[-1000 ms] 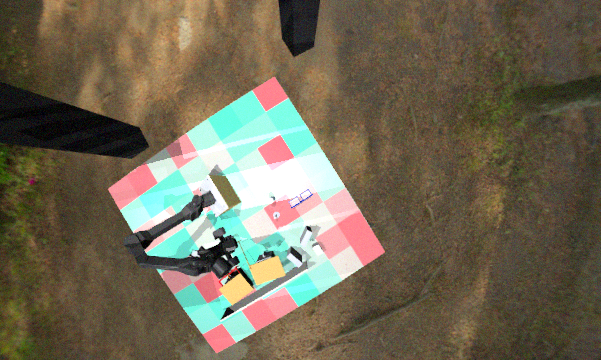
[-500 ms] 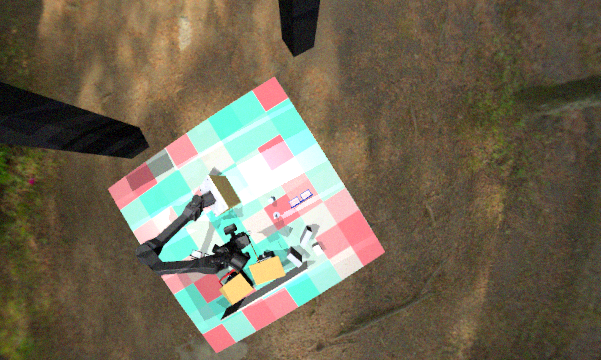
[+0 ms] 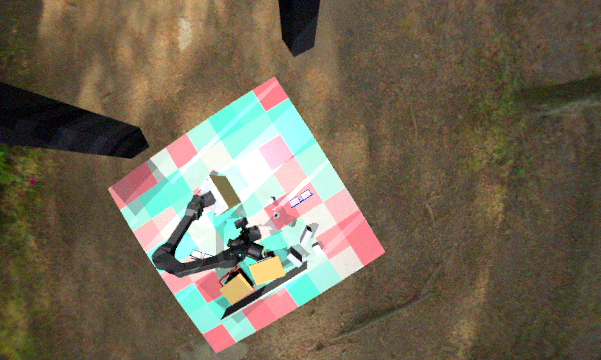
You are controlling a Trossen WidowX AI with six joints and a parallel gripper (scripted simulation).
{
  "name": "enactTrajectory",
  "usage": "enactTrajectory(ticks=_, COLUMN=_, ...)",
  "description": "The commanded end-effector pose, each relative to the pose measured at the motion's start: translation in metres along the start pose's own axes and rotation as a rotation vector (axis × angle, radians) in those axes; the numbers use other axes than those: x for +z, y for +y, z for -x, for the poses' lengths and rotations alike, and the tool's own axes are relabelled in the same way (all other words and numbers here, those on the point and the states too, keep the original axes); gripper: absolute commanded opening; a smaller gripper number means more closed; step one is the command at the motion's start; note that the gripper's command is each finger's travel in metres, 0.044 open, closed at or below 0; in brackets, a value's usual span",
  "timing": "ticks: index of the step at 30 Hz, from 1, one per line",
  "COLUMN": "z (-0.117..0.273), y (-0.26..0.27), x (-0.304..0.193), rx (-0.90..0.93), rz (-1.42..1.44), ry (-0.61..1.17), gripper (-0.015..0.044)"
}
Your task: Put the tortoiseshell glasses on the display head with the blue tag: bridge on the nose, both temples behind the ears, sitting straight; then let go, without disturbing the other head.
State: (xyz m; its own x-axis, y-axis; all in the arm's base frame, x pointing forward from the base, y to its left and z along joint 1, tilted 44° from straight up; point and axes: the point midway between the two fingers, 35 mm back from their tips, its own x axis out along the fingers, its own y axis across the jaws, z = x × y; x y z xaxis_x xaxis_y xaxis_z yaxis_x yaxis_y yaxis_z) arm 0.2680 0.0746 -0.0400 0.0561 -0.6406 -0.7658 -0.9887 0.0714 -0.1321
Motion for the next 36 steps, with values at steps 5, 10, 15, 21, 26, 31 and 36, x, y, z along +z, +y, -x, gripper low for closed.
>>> enactTrajectory(ticks=5, z=-0.016, y=0.005, x=0.024, rx=0.011, rz=-0.044, ry=0.048, gripper=0.0000)
enactTrajectory(ticks=10, z=-0.020, y=0.006, x=0.025, rx=0.012, rz=-0.047, ry=0.053, gripper=0.0000)
enactTrajectory(ticks=15, z=-0.027, y=0.007, x=0.023, rx=-0.002, rz=-0.047, ry=0.056, gripper=0.0000)
enactTrajectory(ticks=21, z=-0.033, y=0.006, x=0.024, rx=0.009, rz=-0.047, ry=0.068, gripper=0.0000)
enactTrajectory(ticks=26, z=-0.040, y=0.006, x=0.024, rx=0.010, rz=-0.047, ry=0.068, gripper=0.0000)
enactTrajectory(ticks=31, z=-0.046, y=0.006, x=0.024, rx=0.010, rz=-0.047, ry=0.069, gripper=0.0000)
enactTrajectory(ticks=36, z=-0.052, y=0.006, x=0.025, rx=0.010, rz=-0.047, ry=0.069, gripper=0.0000)
